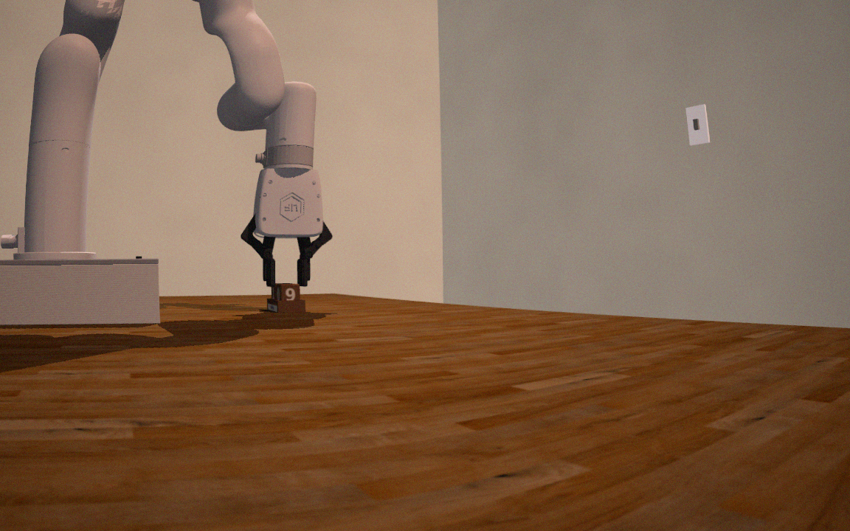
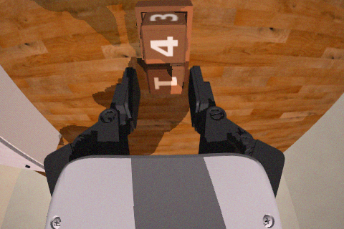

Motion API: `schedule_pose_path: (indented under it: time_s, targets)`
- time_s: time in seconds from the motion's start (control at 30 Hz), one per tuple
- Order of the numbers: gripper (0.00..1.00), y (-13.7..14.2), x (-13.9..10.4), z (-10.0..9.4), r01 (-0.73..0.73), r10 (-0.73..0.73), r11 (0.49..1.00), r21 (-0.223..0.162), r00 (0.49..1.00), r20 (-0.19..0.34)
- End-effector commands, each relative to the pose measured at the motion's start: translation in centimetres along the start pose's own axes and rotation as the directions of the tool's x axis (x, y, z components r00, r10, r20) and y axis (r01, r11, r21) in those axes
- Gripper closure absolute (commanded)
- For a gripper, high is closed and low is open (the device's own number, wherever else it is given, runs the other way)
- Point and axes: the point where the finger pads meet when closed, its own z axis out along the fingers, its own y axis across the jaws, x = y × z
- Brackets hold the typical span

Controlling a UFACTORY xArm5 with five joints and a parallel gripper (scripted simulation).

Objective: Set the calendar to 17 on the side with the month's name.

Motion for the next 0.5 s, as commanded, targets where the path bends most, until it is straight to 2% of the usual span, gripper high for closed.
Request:
schedule_pose_path:
  time_s: [0.0, 0.47]
  targets:
    - [0.53, 0.13, 0.01, 0.82, 0.000, 0.000, 1.000, -0.003, 1.000, 0.000]
    - [0.53, 0.13, 0.01, 1.49, 0.000, 0.000, 1.000, -0.003, 1.000, 0.000]
